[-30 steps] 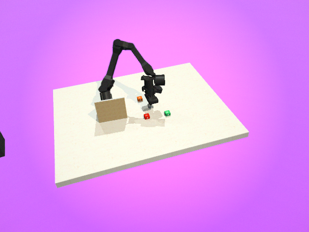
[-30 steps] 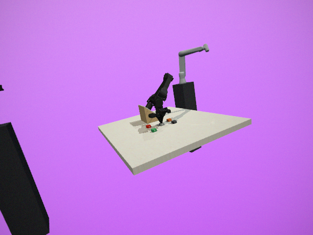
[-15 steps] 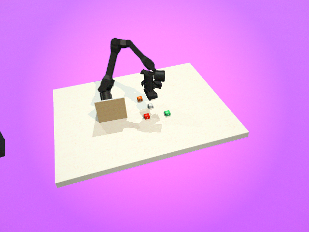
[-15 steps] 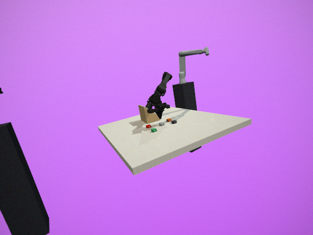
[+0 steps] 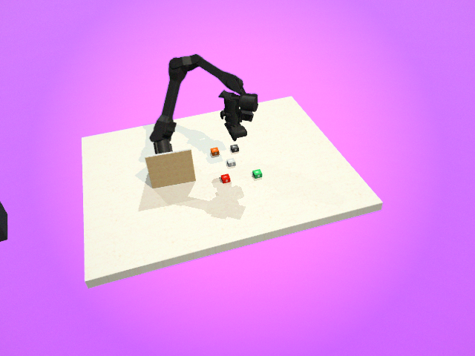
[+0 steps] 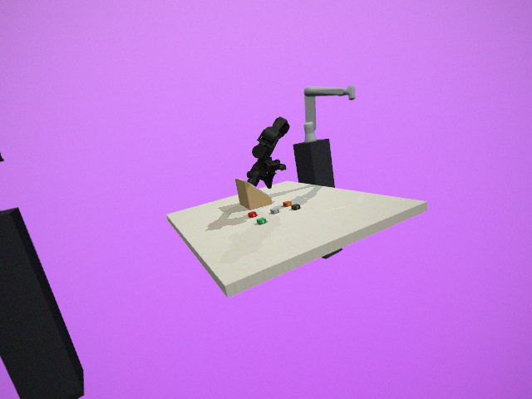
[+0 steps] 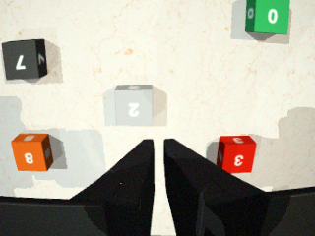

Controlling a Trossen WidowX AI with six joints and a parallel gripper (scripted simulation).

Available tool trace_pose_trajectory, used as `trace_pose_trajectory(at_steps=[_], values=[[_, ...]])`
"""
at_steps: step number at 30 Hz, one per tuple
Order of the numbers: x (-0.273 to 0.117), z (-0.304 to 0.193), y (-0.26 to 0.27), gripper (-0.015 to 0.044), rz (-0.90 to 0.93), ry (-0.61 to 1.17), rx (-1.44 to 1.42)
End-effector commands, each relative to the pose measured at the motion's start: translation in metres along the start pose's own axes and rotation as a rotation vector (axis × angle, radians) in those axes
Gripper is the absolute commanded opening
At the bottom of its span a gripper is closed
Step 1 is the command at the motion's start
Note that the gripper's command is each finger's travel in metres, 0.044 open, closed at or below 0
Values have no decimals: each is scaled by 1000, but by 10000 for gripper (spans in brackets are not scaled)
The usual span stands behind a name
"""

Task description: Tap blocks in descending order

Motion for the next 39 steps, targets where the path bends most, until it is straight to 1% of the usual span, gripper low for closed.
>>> trace_pose_trajectory(at_steps=[1,6,9,15,17,20,21,28,39], values=[[-3,30,-30,20,-3,6,1],[0,67,-75,20,-4,5,0],[2,76,-89,20,-5,4,-1],[5,76,-89,20,-5,4,-1],[26,78,-90,20,-5,4,-1],[73,76,-89,20,-3,4,-1],[81,76,-89,20,-2,4,-1],[85,75,-89,20,-2,4,-1],[102,75,-89,20,-1,4,-1]])
Point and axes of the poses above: the point midway between the two fingers, 35 mm back from their tips, its own x axis out along the fingers, its own y axis across the jaws, z = x × y, the point moved 5 cm from there along -x, back along the fingers, and after that the axes turned 10 degrees about x, right-handed, at the moved point
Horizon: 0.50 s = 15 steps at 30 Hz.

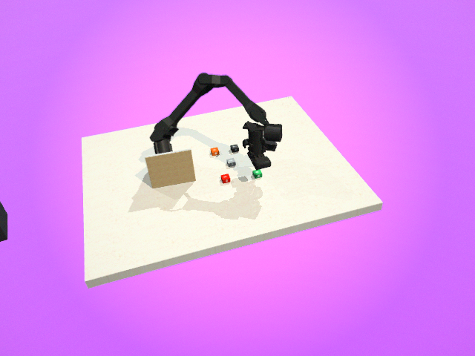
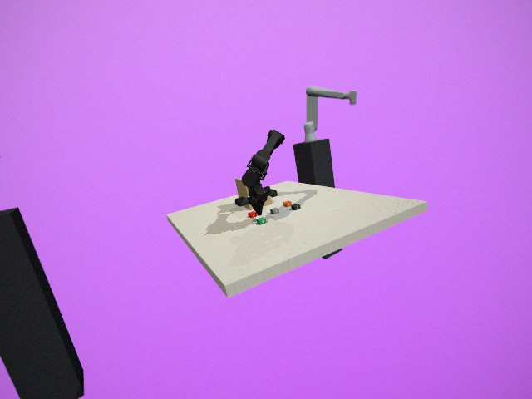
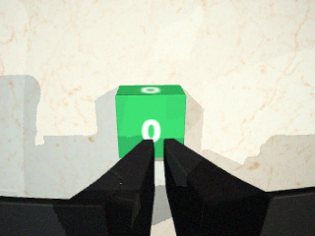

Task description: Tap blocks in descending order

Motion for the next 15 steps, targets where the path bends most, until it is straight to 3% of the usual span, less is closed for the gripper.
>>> trace_pose_trajectory(at_steps=[1,15], values=[[11,-2,0,20,7,7,7],[21,-2,1,20,8,7,7]])
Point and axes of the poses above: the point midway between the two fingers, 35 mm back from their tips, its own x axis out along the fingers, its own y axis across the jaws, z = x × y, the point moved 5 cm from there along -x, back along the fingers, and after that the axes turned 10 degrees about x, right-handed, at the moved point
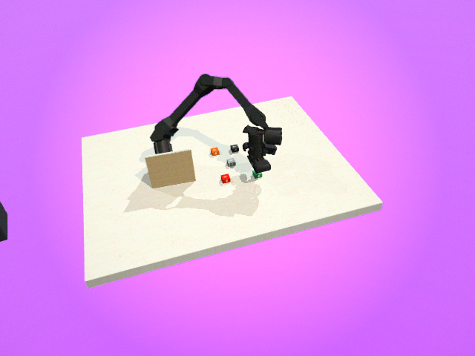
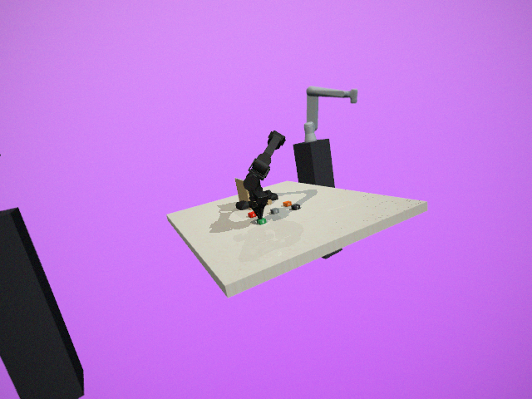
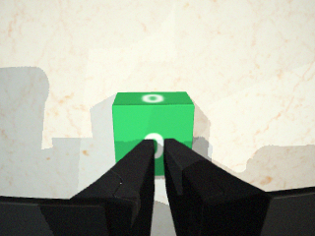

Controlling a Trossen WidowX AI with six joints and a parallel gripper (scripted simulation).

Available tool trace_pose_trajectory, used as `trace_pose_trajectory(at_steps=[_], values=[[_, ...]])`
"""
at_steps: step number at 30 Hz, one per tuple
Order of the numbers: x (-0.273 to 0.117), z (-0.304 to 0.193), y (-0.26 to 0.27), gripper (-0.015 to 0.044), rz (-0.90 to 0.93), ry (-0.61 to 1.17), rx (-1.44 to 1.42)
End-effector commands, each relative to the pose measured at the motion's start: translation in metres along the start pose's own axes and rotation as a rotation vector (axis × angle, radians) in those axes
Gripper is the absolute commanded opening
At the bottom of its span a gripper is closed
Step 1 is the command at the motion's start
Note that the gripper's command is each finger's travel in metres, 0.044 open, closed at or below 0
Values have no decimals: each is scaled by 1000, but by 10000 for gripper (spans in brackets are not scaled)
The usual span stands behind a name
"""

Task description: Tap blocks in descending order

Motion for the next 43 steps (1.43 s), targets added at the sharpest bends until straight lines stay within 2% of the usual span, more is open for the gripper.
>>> trace_pose_trajectory(at_steps=[1,4,8,10,16,23,29,34,43], values=[[3,-1,0,20,5,5,6],[-23,-1,0,20,3,4,5],[-27,-1,0,20,4,5,6],[-31,0,11,72,1,5,6],[-60,-9,104,230,-15,4,10],[-85,-50,202,400,-17,2,11],[-101,-109,270,400,-5,4,11],[-110,-162,305,400,13,10,11],[-111,-167,308,400,14,11,11]])
Point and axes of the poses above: the point midway between the two fingers, 35 mm back from their tips, its own x axis out along the fingers, its own y axis across the jaws, z = x × y, the point moved 5 cm from there along -x, back along the fingers, and after that the axes turned 10 degrees about x, right-handed, at the moved point
